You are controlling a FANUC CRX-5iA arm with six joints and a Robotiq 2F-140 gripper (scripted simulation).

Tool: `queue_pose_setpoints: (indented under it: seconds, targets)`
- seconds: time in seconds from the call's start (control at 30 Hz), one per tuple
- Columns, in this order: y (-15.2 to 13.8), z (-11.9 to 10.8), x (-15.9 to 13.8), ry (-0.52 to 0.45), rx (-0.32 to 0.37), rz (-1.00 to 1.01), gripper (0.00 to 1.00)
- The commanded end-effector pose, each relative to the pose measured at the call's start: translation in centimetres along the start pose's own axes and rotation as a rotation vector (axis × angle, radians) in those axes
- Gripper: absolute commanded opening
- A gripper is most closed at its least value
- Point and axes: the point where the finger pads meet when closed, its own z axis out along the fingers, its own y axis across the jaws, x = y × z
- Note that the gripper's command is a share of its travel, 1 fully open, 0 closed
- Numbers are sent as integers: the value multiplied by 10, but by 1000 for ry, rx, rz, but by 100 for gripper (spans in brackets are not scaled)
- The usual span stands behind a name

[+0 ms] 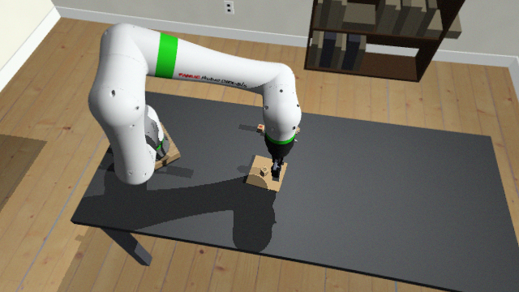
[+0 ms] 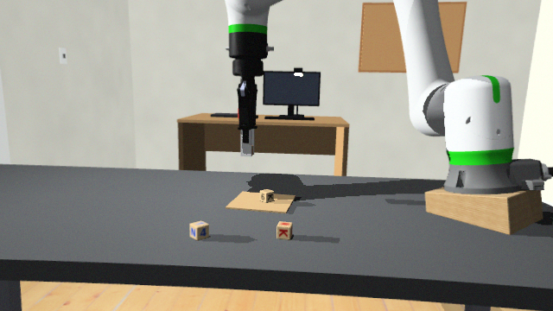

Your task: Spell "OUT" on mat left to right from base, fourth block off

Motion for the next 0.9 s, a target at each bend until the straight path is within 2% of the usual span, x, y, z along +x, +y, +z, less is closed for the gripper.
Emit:
queue_pose_setpoints:
  seconds: [0.0, 0.87]
  targets:
    - [-10, 0, -3, 4, -10, 139, 13]
    - [-52, -1, -23, 8, -9, 749, 13]
